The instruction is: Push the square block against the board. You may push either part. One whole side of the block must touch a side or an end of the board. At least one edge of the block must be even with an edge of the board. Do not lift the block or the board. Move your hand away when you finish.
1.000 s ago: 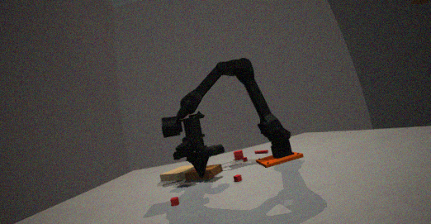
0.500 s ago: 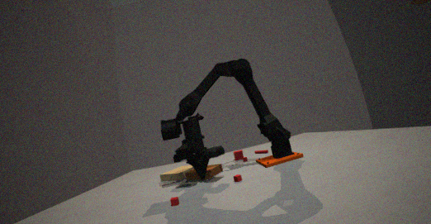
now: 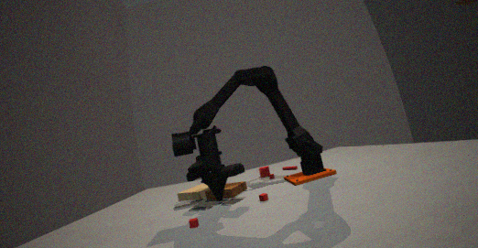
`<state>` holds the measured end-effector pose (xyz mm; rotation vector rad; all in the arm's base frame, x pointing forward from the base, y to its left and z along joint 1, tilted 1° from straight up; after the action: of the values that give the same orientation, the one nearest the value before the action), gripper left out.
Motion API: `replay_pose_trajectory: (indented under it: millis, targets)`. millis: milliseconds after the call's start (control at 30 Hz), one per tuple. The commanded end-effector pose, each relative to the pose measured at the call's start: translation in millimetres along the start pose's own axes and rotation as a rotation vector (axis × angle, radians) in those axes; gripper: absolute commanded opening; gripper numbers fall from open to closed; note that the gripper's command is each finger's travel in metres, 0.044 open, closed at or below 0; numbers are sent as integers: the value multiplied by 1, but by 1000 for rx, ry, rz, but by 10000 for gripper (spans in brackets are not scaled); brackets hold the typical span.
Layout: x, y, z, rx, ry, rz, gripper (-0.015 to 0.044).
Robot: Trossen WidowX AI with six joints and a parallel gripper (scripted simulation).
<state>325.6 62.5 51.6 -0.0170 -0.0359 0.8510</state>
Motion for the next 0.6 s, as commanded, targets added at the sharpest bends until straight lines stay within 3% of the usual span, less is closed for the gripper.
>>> replay_pose_trajectory:
  millis: [0,300,433,567]
  targets:
    - [9,0,2,-8,-3,-1,0]
    - [14,2,3,-1,-2,1,0]
    - [14,3,53,-7,-4,-1,0]
    - [14,3,56,-8,-4,-1,0]
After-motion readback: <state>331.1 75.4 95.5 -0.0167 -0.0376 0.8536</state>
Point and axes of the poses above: the point midway between the two fingers, 35 mm back from their tips, its own z axis back along the fingers, its own y axis across the jaws, x = y × z, the point moved 1 cm from there along z, back along the fingers, and after that the axes turned 6 degrees about -z, right-handed, at the moved point
